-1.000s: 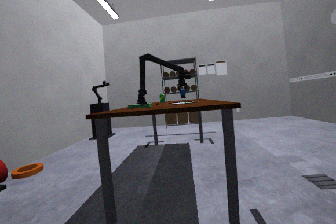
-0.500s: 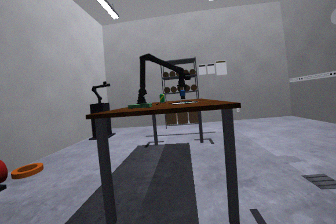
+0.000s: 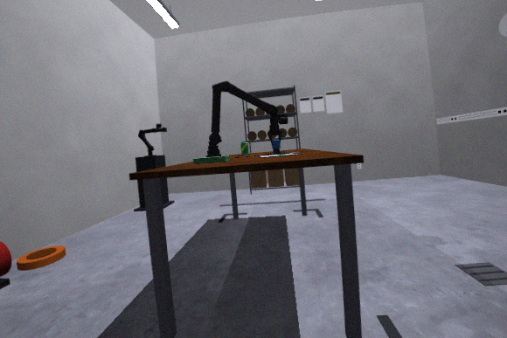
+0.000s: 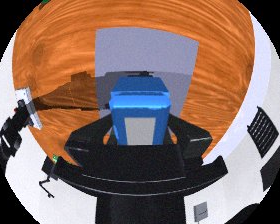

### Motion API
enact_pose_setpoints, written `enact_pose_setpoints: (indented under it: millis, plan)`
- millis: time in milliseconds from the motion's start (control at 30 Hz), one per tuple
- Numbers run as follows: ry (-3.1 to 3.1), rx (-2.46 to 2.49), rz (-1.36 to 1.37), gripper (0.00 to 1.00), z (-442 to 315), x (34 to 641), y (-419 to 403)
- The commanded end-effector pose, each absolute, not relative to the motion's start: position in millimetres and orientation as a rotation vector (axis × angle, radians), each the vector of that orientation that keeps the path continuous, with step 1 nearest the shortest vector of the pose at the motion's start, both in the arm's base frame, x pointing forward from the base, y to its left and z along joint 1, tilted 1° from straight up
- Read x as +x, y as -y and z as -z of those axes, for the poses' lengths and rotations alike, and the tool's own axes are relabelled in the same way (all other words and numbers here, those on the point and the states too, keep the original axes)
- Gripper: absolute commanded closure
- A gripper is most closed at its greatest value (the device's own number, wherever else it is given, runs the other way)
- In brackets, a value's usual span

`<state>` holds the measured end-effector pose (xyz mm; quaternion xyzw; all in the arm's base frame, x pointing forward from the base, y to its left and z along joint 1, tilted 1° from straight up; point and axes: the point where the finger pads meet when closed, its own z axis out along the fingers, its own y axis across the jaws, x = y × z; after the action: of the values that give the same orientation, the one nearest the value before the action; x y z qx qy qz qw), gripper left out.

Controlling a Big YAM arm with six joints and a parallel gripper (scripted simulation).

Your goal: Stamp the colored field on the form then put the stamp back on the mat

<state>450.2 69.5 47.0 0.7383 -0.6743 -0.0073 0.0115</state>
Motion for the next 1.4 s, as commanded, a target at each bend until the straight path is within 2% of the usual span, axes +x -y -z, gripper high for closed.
enact_pose_setpoints:
  millis: [0, 967, 1000, 1367]
  plan:
    - [2.131, 2.342, -0.038, 0.67, -61, 468, -73]
    - [2.113, 2.322, -0.004, 0.67, -44, 458, -70]
    - [2.113, 2.322, -0.004, 0.14, -44, 458, -70]
    - [2.113, 2.322, -0.004, 0.14, -44, 458, -70]
